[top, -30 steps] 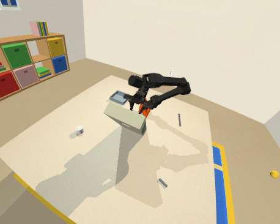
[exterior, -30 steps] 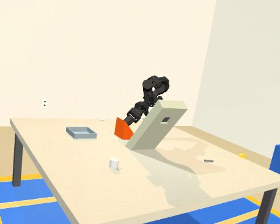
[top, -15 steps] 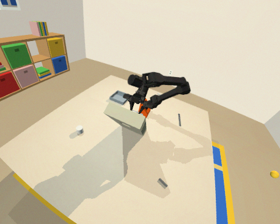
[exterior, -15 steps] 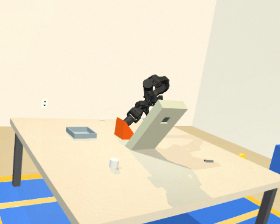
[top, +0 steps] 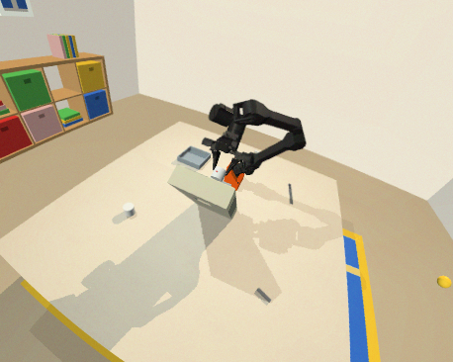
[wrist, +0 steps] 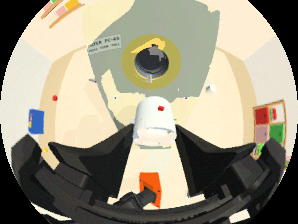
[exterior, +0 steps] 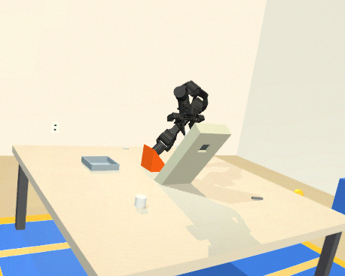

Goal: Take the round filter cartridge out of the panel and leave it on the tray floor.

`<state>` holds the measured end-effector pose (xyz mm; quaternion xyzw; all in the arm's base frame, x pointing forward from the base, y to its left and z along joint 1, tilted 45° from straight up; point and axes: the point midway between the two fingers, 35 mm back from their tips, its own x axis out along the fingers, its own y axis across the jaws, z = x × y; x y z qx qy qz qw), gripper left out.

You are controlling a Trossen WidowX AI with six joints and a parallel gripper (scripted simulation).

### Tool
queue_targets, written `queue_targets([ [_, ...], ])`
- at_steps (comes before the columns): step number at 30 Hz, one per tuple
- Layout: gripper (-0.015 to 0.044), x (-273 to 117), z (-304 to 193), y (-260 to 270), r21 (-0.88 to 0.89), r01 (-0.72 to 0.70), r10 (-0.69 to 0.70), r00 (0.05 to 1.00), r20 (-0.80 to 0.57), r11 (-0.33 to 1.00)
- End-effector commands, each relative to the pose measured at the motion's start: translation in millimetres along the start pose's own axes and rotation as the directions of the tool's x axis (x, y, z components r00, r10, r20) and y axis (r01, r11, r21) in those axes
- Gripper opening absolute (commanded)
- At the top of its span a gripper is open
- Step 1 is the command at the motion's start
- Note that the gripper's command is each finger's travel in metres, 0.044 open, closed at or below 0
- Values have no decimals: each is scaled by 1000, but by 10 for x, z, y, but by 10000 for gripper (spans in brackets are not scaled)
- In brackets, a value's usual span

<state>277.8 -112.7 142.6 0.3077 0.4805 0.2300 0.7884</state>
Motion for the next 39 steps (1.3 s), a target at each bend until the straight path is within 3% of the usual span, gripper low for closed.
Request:
queue_targets([
  [1, 0, -252, 16, -15, 5, 9, -9, 1000, 12, 1000],
  [7, 0, -494, 2, 3, 16, 8, -8, 1000, 19, 1000],
  [28, 0, -358, 33, -892, -31, -1, 1, 1000, -5, 1000],
  [30, 0, -361, 6, -813, 6, 6, -6, 1000, -13, 1000],
  [39, 0, -478, -368, -1422, 308, 195, -177, 980, -85, 931],
])
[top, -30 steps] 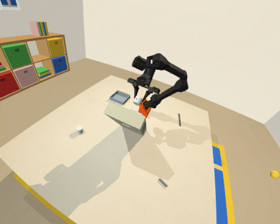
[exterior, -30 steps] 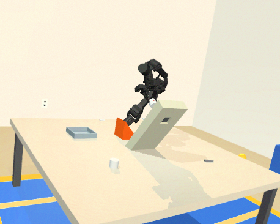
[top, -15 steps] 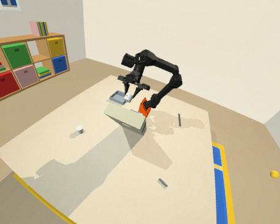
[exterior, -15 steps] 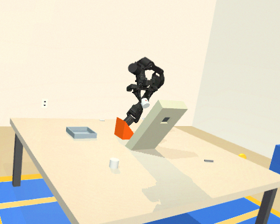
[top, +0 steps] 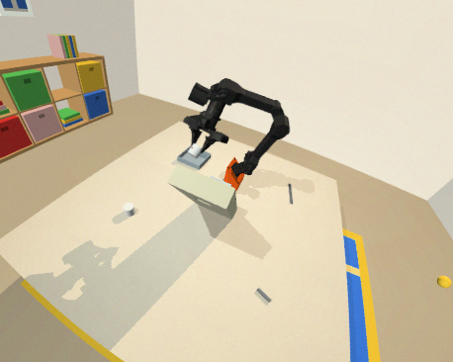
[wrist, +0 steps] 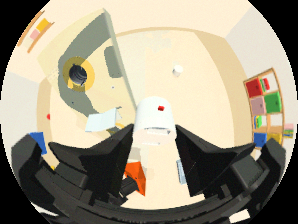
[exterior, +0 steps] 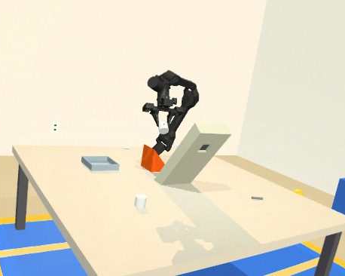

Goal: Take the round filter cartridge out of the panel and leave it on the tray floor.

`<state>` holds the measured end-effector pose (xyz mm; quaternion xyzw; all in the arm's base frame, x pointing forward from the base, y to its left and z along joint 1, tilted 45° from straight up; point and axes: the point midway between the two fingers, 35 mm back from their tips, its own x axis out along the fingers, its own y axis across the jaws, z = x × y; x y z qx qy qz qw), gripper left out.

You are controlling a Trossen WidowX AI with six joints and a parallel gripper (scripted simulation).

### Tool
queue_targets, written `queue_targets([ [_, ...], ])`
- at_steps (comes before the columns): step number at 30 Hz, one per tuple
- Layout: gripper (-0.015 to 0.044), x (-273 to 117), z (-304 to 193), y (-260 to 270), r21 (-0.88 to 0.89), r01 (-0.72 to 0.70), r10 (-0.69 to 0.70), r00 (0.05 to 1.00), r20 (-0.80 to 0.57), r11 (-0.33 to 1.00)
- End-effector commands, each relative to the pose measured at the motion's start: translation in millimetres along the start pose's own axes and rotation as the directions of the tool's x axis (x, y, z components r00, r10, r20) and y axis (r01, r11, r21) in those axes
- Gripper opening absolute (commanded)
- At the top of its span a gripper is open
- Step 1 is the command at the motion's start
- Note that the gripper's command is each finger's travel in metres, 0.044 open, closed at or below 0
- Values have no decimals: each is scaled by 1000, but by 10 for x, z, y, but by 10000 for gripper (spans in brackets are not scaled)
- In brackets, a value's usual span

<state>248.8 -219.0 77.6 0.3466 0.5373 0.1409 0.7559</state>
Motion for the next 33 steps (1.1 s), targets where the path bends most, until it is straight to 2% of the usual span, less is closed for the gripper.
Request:
queue_targets([
  [1, 0, -22, -147, -339, 164, 87, -85, 996, -18, 983],
  [8, 0, -77, -397, -848, 416, 231, -228, 972, -58, 879],
  [16, 0, -174, -730, -1387, 664, 355, -379, 918, -116, 658],
  [26, 0, -181, -771, -1437, 684, 363, -392, 912, -122, 632],
  [33, 0, -103, -1191, -1704, 752, 402, -437, 883, -169, 522],
])
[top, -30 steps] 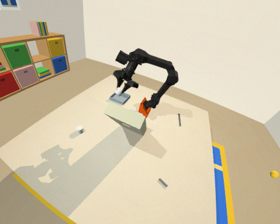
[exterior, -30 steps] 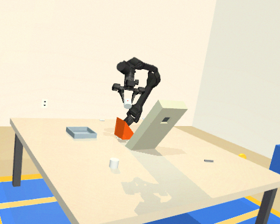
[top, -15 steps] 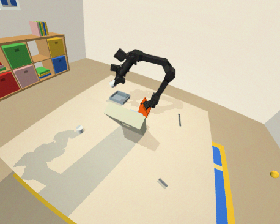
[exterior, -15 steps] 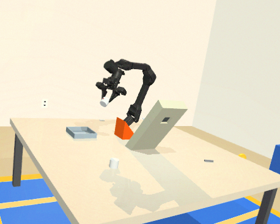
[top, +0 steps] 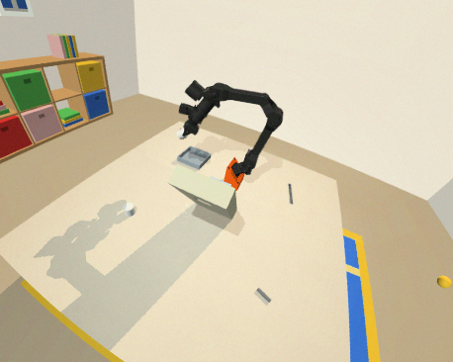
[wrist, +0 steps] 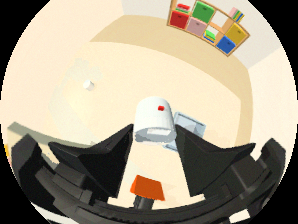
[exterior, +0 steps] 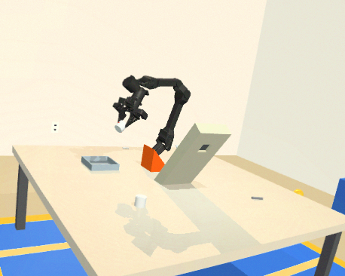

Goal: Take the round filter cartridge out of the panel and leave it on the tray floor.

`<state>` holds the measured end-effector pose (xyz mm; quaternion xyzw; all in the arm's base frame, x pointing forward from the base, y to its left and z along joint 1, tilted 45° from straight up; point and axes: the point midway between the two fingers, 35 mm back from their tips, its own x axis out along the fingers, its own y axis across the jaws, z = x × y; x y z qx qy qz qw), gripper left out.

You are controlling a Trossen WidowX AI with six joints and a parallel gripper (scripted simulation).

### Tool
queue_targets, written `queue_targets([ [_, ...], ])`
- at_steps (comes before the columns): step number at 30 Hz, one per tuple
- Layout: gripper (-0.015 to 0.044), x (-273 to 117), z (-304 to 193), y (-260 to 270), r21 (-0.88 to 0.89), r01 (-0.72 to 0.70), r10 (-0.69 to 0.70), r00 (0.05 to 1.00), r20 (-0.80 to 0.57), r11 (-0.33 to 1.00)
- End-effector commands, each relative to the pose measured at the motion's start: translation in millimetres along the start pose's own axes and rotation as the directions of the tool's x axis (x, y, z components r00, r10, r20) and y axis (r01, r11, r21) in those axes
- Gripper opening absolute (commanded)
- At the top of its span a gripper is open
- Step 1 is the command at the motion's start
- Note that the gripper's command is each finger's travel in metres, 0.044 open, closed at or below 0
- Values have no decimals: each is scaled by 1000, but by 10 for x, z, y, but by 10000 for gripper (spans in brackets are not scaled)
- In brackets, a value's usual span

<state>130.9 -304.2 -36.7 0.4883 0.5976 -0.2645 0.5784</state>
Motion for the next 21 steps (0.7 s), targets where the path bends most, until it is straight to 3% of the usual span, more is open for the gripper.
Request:
queue_targets([
  [1, 0, 153, -97, -290, 87, 45, -45, 999, -2, 995],
  [21, 0, 815, -915, -1311, 436, 253, -250, 966, -66, 864],
])
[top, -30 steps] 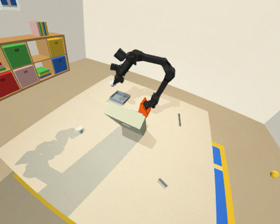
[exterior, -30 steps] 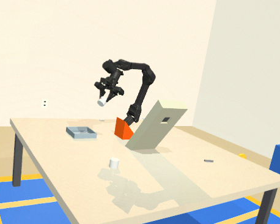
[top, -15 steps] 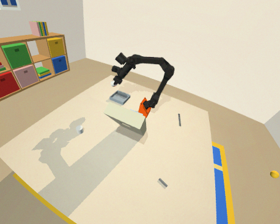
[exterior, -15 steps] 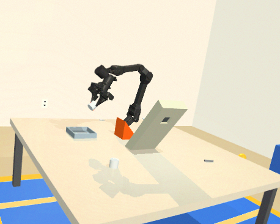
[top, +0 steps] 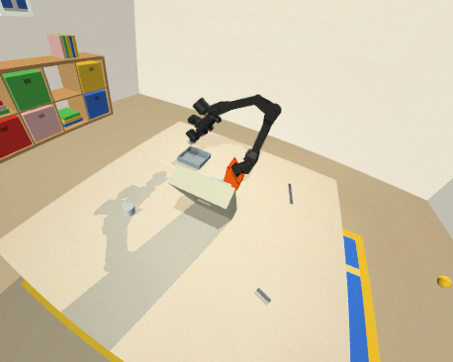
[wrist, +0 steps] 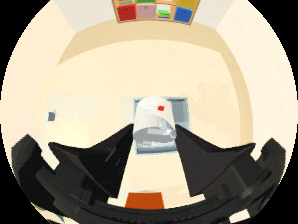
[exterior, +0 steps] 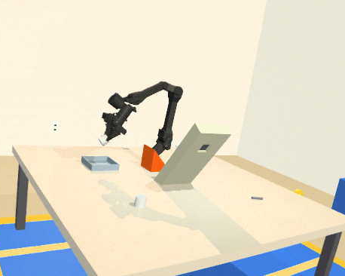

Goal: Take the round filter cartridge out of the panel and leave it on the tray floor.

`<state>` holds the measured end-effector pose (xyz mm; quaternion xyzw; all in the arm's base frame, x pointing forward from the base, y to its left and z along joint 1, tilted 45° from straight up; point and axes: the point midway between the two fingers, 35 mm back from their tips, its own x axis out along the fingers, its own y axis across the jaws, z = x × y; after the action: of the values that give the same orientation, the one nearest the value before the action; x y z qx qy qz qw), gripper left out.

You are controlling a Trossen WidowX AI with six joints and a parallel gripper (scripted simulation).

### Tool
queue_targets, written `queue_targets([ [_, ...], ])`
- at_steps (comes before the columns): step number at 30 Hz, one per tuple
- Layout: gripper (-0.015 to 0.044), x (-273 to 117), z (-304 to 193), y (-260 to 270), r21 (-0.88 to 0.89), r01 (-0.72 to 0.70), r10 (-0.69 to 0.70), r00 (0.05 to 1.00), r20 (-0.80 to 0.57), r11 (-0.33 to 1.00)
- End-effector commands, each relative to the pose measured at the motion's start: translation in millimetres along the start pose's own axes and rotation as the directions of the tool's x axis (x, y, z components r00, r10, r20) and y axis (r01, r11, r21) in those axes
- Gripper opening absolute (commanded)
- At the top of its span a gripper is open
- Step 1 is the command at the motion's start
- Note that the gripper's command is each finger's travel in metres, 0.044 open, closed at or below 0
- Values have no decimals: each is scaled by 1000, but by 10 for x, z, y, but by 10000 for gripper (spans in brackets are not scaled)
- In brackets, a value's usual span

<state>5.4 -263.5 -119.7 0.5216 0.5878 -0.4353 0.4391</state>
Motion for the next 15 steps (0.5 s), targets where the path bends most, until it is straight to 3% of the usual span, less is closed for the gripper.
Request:
queue_targets([
  [1, 0, 170, -147, -218, 89, 51, -51, 999, -5, 995],
  [9, 0, 234, -209, -284, 115, 67, -67, 998, -9, 991],
  [15, 0, 543, -355, -288, 115, 68, -67, 998, -9, 991],
])
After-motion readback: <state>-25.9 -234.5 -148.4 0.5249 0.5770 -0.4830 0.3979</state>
